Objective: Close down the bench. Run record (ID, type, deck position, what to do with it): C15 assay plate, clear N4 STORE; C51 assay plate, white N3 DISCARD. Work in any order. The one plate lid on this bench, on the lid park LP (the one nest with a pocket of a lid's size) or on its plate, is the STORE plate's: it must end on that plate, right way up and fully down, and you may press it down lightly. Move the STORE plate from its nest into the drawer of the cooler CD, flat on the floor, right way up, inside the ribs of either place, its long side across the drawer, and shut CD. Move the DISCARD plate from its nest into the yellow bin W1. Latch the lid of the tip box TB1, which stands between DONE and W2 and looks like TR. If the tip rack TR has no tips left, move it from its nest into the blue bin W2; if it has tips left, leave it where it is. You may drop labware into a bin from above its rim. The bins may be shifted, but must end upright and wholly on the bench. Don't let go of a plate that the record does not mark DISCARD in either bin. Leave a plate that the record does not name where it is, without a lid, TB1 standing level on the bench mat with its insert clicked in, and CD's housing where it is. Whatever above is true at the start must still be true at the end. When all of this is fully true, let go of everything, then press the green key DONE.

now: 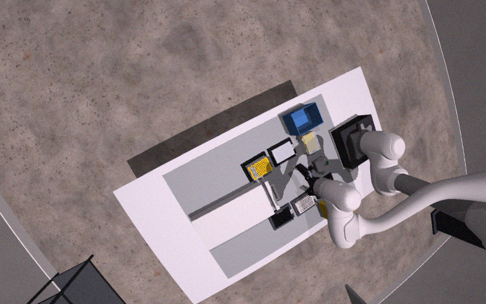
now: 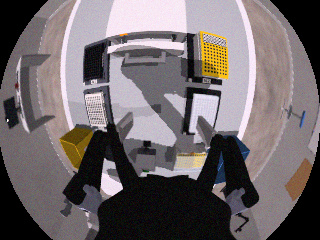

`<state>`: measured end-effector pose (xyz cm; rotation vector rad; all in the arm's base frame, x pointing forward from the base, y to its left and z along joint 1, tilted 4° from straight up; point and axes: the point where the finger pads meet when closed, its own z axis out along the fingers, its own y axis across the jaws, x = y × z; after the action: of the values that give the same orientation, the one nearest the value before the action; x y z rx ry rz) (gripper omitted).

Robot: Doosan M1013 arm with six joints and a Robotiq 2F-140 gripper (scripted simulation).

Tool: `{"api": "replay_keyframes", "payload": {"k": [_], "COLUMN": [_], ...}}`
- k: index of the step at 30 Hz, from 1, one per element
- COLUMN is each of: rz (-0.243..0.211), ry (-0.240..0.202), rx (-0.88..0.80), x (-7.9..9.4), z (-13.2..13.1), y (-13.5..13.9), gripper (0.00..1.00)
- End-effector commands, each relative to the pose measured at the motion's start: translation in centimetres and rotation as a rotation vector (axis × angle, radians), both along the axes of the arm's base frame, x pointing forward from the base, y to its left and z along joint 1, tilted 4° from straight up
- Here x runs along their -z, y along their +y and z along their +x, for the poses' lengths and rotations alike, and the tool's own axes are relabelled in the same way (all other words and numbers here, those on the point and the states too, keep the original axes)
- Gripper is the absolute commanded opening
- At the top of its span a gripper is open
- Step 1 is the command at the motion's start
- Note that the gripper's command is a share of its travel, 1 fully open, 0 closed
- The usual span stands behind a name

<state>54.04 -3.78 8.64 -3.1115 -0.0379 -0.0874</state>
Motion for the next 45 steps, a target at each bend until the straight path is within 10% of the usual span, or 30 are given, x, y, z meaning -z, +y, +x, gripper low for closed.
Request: {"api": "replay_keyframes", "payload": {"k": [1, 45], "rz": [0.0, 0.0], "ry": [0.0, 0.0], "rx": [0.0, 0.0], "x": [0.1, 0.7], "z": [1.4, 12.6], "y": [0.7, 6.4], "gripper": [0.87, 0.87]}}
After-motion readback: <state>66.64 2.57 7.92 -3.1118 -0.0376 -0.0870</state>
